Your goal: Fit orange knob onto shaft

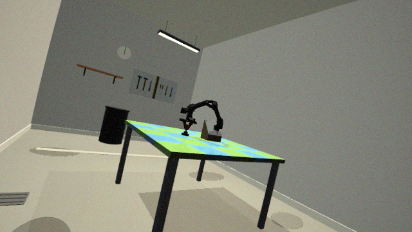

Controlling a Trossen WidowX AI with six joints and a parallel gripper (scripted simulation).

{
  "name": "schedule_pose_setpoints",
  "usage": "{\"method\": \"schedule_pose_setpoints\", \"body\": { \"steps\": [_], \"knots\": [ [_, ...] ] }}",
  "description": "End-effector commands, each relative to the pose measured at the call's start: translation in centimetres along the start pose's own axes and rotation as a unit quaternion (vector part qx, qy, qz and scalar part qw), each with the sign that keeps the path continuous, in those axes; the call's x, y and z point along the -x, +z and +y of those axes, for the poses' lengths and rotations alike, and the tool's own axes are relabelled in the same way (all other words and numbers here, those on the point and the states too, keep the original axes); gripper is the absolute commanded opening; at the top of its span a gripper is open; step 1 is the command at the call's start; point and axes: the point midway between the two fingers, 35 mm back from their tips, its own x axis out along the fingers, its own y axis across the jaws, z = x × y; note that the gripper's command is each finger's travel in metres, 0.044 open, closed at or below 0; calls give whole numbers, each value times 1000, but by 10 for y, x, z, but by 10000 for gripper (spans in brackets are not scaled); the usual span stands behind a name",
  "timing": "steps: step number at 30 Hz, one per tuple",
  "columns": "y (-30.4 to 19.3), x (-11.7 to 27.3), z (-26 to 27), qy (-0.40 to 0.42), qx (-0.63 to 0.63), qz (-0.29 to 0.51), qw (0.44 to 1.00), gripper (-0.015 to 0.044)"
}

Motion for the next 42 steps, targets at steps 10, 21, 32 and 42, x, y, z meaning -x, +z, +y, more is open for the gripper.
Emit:
{"method": "schedule_pose_setpoints", "body": {
  "steps": [10,21,32,42],
  "knots": [
    [-1,0,0,-2,108,-1,994,0],
    [0,0,0,-2,108,-1,994,0],
    [0,-1,-1,-2,108,-1,994,0],
    [0,-2,1,-2,108,-1,994,0]
  ]
}}
